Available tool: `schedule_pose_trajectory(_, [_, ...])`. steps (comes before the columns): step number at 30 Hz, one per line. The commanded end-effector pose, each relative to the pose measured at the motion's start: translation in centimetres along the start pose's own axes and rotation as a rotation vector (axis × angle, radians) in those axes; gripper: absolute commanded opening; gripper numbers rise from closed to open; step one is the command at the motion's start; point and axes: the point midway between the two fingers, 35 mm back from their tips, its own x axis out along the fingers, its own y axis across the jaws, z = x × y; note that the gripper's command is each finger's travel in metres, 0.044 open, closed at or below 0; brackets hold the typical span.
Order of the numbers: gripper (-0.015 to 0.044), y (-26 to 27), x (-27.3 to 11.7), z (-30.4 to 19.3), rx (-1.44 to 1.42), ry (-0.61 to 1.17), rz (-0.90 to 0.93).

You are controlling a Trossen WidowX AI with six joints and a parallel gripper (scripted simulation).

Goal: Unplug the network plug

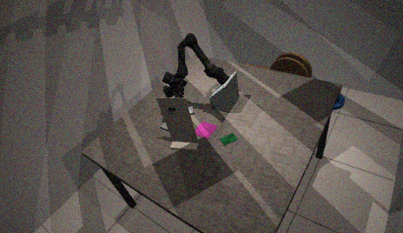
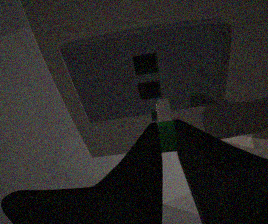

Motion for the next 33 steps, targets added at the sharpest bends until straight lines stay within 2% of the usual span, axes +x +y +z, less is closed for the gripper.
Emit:
schedule_pose_trajectory(1, [0.0000, 0.1, -0.3, -0.1, -0.005, 0.002, 0.004])
schedule_pose_trajectory(33, [0.0000, 0.1, -2.0, -0.4, -0.005, 0.003, 0.003])
